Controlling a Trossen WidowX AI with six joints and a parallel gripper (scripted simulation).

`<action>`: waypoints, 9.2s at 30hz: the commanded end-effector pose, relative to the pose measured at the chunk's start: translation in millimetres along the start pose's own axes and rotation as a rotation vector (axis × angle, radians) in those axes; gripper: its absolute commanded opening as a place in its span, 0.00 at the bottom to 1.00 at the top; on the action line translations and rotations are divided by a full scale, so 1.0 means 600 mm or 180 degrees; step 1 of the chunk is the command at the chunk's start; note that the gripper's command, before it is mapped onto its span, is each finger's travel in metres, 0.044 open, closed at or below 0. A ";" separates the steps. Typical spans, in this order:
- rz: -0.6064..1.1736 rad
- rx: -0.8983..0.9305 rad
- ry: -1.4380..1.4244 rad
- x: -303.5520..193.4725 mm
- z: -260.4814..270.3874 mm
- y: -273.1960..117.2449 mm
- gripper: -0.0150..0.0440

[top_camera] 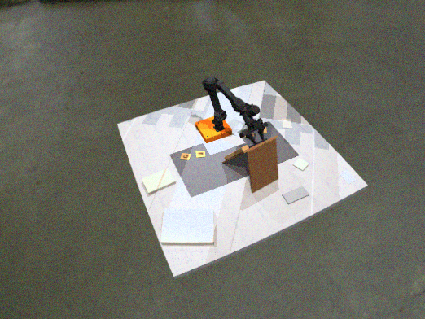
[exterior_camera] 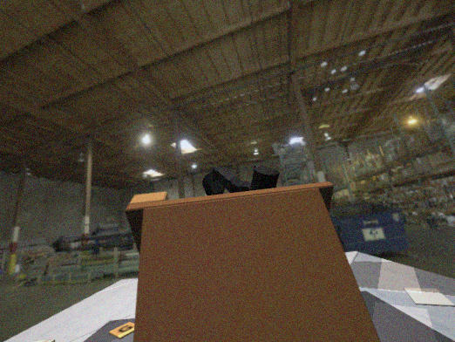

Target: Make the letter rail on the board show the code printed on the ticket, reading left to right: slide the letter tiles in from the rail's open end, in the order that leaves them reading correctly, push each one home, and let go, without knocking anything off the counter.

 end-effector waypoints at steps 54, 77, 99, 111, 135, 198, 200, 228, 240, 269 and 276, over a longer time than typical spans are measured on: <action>-0.0001 0.0010 -0.0007 -0.002 0.002 -0.069 0.75; 0.0014 0.0020 -0.0026 -0.004 0.002 -0.072 0.26; 0.1442 0.0331 -0.0062 0.069 0.032 -0.039 0.25; 0.2150 0.0432 -0.0005 0.091 0.043 -0.027 0.25; 0.2147 0.0431 -0.0005 0.092 0.042 -0.005 0.25; 0.2144 0.0428 -0.0007 0.087 0.028 0.021 0.25; 0.2144 0.0428 -0.0007 0.087 0.027 0.021 0.25; 0.2145 0.0427 -0.0007 0.087 0.020 0.012 0.25; 0.2150 0.0428 -0.0007 0.086 0.020 -0.020 0.25; 0.0021 -0.0004 -0.0030 0.040 -0.148 -0.273 1.00; 0.0021 -0.0004 -0.0030 0.040 -0.148 -0.273 1.00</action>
Point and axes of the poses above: the point midway between the two fingers, 35 mm back from their tips, its own y axis out along the fingers, its own z axis across the jaws, x = y × z, the point moved 4 cm from there along -y, back along the fingers, and after that the axes turned 11 degrees about -y, right-handed, at the moved point
